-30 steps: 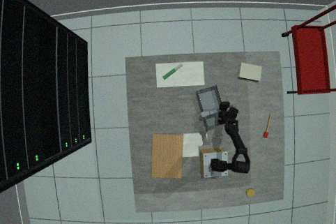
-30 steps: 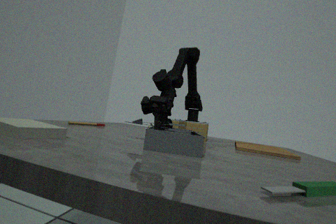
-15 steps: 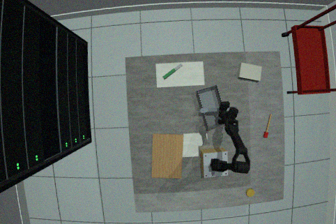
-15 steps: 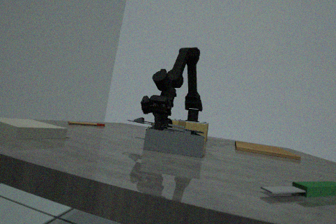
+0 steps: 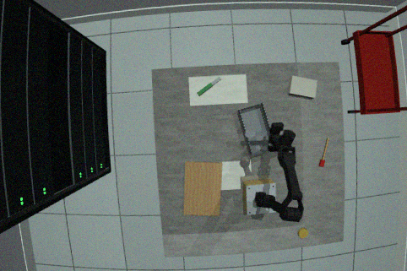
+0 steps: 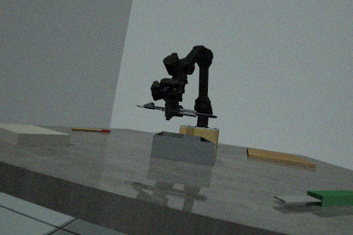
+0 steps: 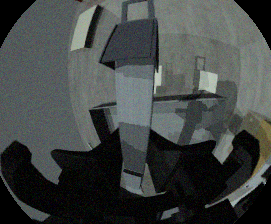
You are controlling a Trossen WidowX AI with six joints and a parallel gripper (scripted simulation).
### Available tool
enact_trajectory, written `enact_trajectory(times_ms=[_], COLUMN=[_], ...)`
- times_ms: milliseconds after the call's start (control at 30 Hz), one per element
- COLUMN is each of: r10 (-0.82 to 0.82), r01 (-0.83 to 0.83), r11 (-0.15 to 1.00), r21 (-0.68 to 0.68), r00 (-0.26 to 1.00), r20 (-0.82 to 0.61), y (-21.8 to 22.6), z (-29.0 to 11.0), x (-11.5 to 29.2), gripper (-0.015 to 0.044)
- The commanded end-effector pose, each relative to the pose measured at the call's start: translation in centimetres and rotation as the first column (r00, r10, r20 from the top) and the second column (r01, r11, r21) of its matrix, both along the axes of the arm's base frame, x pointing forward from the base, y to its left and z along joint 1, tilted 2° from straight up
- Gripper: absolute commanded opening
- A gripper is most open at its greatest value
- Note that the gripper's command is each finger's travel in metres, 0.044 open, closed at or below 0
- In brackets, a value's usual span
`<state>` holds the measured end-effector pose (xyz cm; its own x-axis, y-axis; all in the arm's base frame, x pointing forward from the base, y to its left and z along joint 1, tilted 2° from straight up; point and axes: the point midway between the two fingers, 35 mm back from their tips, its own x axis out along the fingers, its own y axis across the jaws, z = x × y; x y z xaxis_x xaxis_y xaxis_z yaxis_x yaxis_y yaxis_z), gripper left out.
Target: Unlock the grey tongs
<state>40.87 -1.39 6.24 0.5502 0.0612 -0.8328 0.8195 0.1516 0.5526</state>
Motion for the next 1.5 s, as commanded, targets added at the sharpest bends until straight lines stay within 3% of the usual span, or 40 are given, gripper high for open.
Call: enact_trajectory(times_ms=[0, 300, 1467], r10=[-0.005, 0.007, 0.175], r01=[0.005, -0.007, -0.256], r11=[1.000, 1.000, 0.962], r21=[0.000, -0.012, -0.099], r00=[1.000, 0.999, 0.849], r20=[-0.007, -0.039, -0.498], y=[-0.01, 0.02, 0.64], z=[0.40, 0.28, 0.08], x=[-0.24, -0.16, -0.93], gripper=[-0.0150, -0.0150, -0.0150])
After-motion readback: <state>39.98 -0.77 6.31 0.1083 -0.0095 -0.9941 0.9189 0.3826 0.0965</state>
